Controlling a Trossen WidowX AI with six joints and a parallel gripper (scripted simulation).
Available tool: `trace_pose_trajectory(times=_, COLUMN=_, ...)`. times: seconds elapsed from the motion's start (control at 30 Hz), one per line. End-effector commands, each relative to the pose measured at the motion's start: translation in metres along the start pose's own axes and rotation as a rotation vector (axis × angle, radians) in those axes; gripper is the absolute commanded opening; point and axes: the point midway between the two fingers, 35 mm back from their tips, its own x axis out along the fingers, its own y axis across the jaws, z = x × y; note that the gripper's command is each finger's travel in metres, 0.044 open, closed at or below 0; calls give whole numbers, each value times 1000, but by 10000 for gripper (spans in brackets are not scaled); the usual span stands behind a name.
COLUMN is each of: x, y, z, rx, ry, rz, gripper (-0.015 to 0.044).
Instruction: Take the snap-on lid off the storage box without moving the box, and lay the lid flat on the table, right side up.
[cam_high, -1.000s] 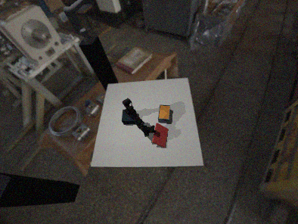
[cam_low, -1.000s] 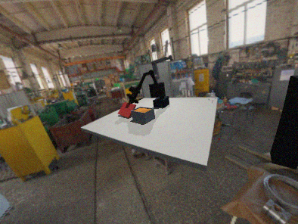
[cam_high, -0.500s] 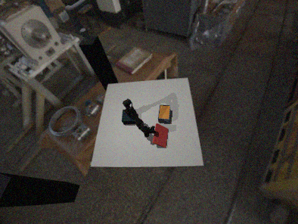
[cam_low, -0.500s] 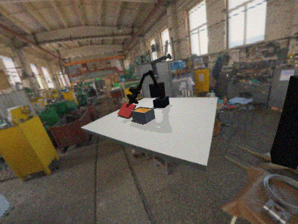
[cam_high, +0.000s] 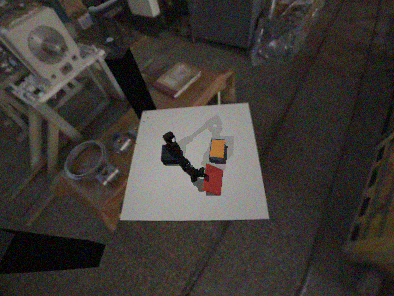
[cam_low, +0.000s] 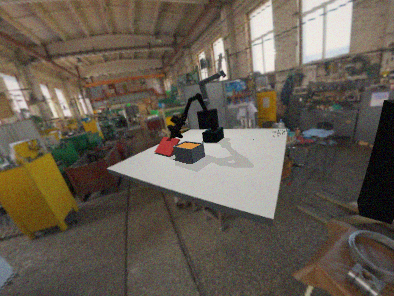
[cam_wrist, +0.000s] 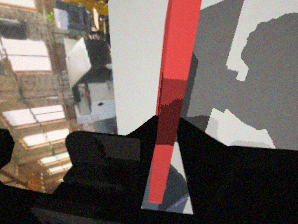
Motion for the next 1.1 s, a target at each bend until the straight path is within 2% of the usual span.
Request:
trace_pose_trajectory(times=0.0, x=7, y=-14, z=-9, rx=14, ry=26, rz=-28, gripper=0)
trace_pose_trajectory(times=1.07, x=23, y=-34, z=-10, rx=14, ry=26, rz=-28, gripper=0)
